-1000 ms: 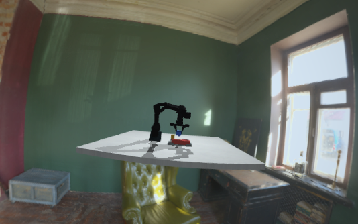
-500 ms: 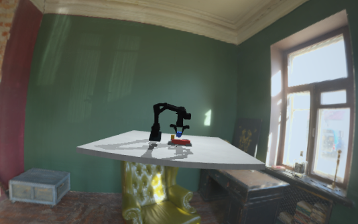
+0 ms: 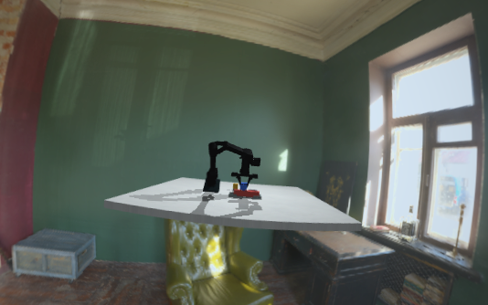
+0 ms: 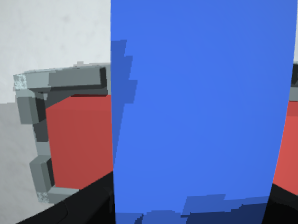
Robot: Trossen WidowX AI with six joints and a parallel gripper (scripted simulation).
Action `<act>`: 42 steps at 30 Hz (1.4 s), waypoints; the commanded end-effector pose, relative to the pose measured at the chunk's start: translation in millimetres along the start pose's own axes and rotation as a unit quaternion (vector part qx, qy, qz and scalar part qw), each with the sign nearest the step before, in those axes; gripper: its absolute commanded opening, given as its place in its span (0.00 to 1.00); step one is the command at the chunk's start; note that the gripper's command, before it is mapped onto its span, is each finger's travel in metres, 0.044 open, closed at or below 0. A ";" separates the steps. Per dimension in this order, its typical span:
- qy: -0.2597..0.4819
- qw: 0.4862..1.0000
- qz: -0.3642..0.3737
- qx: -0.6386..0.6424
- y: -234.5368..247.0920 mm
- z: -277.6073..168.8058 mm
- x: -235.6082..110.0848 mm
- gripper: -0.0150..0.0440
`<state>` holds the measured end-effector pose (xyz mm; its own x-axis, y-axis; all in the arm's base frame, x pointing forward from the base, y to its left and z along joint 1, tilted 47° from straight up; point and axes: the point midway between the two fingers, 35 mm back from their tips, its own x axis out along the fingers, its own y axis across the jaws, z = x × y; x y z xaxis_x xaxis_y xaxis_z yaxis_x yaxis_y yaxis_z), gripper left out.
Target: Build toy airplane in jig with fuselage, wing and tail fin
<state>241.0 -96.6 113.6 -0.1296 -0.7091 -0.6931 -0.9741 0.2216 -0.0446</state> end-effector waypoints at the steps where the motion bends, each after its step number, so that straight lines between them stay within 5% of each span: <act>1: 0.002 1.000 0.000 -0.003 1.3 -0.5 5.3 0.58; 10: 0.000 1.000 0.000 0.000 0.4 -0.2 3.3 0.53; 15: 0.000 1.000 0.000 0.000 0.4 -0.2 3.3 0.31; 31: 0.000 1.000 0.000 0.000 0.4 -0.2 3.3 1.00; 42: -0.003 1.000 -0.006 -0.015 -1.7 0.9 -16.8 1.00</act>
<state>238.8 -96.6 114.1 -0.1367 -0.7108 -0.6900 -0.9759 0.2161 -0.0293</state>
